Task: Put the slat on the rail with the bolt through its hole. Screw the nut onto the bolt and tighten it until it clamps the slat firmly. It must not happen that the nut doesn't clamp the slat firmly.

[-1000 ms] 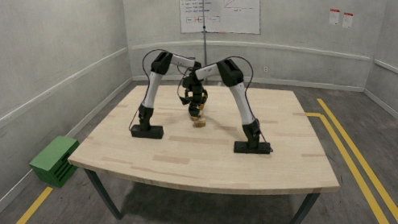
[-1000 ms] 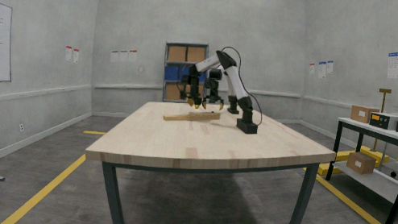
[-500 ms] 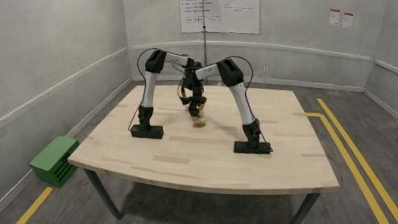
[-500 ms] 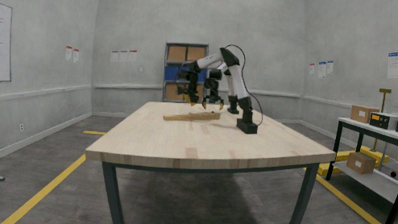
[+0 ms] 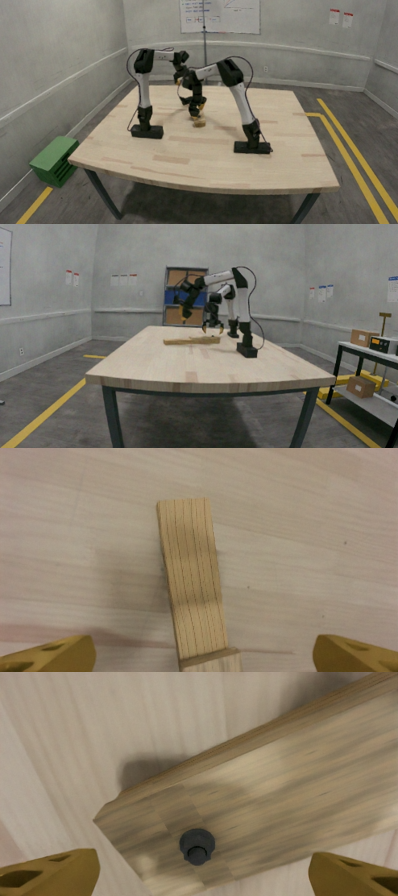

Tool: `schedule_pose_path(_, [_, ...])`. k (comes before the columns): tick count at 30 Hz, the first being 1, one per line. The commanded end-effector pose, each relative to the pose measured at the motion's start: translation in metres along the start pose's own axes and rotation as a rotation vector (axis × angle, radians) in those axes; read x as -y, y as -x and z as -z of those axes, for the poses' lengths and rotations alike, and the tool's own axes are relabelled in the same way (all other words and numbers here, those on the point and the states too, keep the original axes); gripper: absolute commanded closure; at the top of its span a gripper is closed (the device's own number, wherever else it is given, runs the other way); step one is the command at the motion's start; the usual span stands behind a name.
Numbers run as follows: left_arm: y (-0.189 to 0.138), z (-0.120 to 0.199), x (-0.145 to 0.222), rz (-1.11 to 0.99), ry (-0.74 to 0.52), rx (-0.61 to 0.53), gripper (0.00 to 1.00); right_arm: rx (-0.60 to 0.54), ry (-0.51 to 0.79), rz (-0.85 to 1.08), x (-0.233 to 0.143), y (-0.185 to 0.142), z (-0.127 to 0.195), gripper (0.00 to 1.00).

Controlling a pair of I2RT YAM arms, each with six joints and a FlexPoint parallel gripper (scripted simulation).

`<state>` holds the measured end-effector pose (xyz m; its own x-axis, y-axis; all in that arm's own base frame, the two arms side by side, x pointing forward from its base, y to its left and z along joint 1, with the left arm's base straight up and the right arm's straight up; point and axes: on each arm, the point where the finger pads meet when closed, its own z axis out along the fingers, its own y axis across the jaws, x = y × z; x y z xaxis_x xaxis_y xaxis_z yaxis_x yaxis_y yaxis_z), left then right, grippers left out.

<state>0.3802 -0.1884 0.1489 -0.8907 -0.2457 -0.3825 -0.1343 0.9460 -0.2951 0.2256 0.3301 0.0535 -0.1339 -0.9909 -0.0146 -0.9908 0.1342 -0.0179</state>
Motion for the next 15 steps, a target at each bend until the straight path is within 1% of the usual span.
schedule_pose_path(1, [0.035, 0.025, 0.005, -0.064, -0.092, 0.156, 0.0, 0.017, -0.007, -0.002, 0.002, 0.002, 0.005, 0.0])
schedule_pose_path(3, [0.046, 0.036, 0.0, -0.078, -0.106, 0.21, 0.0, 0.017, -0.007, -0.002, 0.002, 0.002, 0.005, 0.0])
schedule_pose_path(5, [0.046, 0.036, 0.0, -0.078, -0.106, 0.21, 0.0, 0.017, -0.007, -0.002, 0.002, 0.002, 0.005, 0.0])
schedule_pose_path(15, [0.095, 0.097, -0.028, -0.152, -0.137, 0.488, 0.0, 0.017, -0.007, -0.002, 0.002, 0.002, 0.005, 0.0])
